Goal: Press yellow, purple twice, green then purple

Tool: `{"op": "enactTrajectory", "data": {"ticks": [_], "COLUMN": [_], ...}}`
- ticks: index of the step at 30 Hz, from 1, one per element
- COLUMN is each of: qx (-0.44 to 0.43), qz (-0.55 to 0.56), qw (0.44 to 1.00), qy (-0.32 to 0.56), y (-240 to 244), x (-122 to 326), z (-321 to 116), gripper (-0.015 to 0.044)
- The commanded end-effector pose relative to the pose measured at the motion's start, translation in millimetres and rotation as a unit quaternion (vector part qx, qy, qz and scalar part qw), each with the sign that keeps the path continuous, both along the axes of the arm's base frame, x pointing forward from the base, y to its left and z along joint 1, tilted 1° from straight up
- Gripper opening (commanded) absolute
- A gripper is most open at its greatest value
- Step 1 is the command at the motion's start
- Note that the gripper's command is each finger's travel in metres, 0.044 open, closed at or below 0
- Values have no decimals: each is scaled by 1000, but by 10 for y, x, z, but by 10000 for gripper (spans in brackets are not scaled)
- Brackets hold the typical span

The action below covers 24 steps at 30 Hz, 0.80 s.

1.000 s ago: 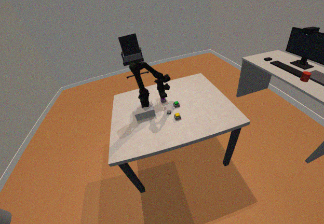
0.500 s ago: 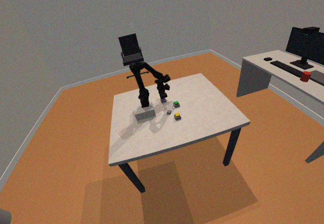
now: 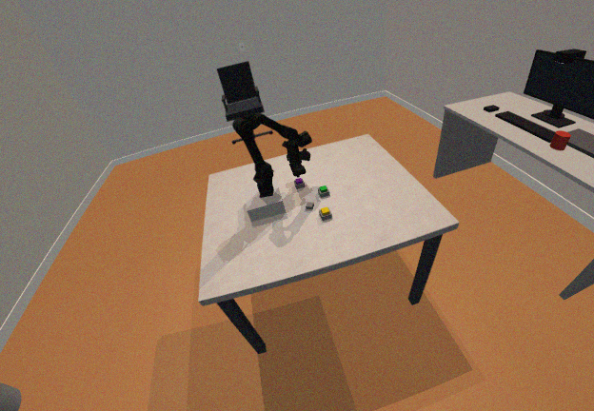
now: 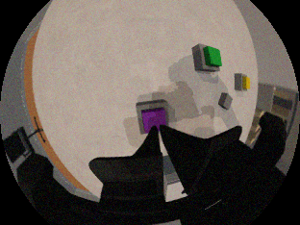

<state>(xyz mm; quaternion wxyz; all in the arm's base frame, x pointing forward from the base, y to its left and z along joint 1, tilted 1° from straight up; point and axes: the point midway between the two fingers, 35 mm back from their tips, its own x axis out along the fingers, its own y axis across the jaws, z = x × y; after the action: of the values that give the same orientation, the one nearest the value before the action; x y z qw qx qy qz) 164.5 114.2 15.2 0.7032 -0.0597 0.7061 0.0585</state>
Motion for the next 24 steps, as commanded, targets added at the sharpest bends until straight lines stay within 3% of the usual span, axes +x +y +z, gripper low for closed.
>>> {"op": "enactTrajectory", "data": {"ticks": [1,24], "qx": [0,0], "qz": [-2,-2], "qw": [1000,1000], "qy": [1,1], "y": [1,-4], "x": [-2,-11], "z": [-59,-294], "gripper": [20,20]}}
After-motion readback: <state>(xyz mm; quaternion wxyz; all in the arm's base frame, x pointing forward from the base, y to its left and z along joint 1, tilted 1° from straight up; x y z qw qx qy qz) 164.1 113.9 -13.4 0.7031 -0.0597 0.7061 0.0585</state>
